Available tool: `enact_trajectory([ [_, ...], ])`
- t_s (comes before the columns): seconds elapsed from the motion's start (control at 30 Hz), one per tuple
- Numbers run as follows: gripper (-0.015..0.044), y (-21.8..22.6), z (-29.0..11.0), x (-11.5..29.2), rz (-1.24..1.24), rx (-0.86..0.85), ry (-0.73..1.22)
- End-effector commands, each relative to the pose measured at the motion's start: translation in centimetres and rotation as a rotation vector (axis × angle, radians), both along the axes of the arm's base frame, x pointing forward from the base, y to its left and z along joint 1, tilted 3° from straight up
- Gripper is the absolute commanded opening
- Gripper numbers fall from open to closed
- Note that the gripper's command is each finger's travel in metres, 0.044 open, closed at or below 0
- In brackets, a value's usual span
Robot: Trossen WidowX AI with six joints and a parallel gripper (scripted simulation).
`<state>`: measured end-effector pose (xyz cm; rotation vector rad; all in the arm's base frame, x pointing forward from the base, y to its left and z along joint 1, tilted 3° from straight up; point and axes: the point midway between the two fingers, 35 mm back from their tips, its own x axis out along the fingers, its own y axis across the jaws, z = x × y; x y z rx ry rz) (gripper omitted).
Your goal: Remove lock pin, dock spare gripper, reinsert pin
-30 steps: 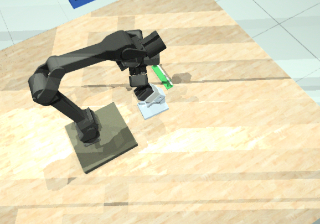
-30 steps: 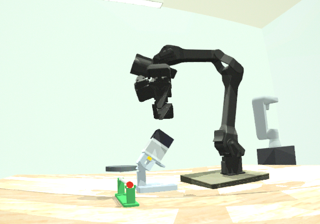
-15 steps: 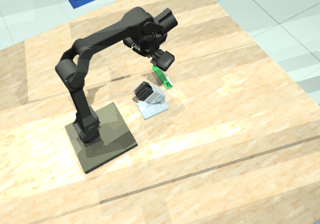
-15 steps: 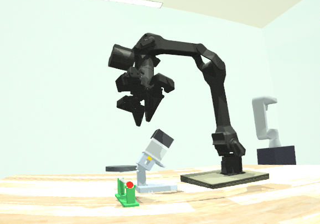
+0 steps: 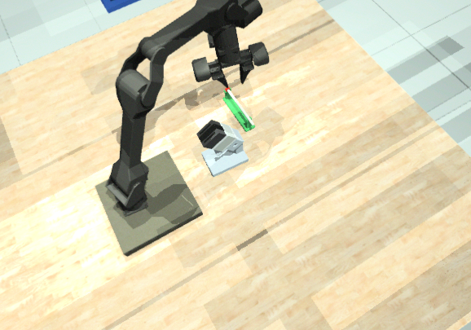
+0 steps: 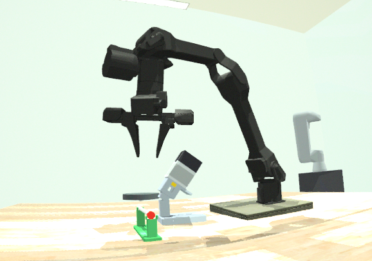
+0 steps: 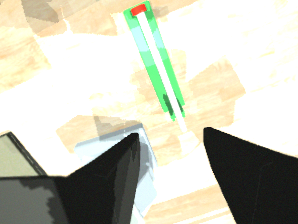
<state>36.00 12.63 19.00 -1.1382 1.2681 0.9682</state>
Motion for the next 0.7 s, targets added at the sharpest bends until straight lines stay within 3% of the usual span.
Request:
enact_trajectory([
  [0.0,0.018,1.0,-1.0,1.2,0.276,-0.15,0.03],
  [0.4,0.018,1.1,-1.1,1.2,0.276,-0.15,0.03],
  [0.67,0.018,1.4,-4.2,1.6,0.277,-0.153,0.038],
])
